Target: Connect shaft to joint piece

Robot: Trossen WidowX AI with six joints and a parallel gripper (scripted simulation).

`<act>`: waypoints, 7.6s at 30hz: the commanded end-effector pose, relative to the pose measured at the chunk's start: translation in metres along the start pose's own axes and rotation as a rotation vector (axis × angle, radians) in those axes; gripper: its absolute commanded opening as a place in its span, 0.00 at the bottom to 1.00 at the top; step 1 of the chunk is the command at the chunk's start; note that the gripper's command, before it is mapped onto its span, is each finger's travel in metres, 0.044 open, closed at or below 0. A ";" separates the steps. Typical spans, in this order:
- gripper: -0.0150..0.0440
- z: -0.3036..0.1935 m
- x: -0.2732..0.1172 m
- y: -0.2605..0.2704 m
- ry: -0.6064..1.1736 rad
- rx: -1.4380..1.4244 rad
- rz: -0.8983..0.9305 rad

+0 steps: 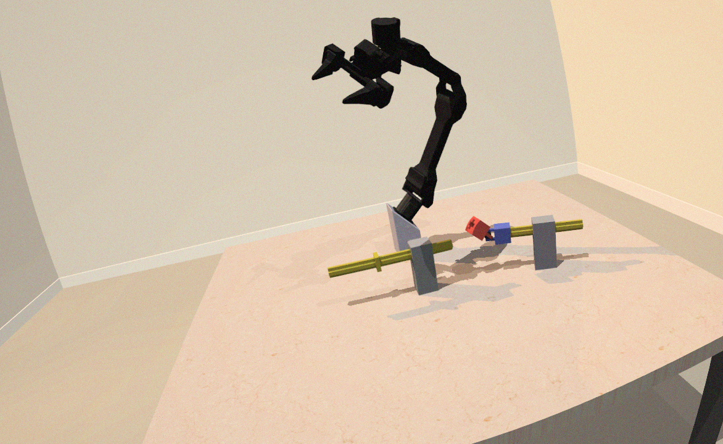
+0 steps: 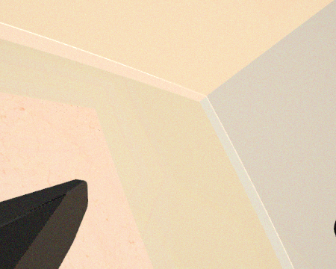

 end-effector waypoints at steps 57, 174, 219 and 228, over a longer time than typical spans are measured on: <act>1.00 -0.113 -0.067 0.229 0.417 -0.487 1.207; 0.64 -0.170 -0.092 0.359 -0.413 -1.569 1.458; 0.56 -0.170 -0.092 0.359 -0.413 -1.569 1.458; 0.56 -0.170 -0.092 0.359 -0.413 -1.569 1.458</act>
Point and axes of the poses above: the point midway between the two fingers, 35 mm back from their tips, its own x axis out along the fingers, its own y axis across the jaws, z = x × y, the point moved 6 cm from there along -x, back along the fingers, and after that the axes turned 6 degrees about -x, right-handed, at the moved point
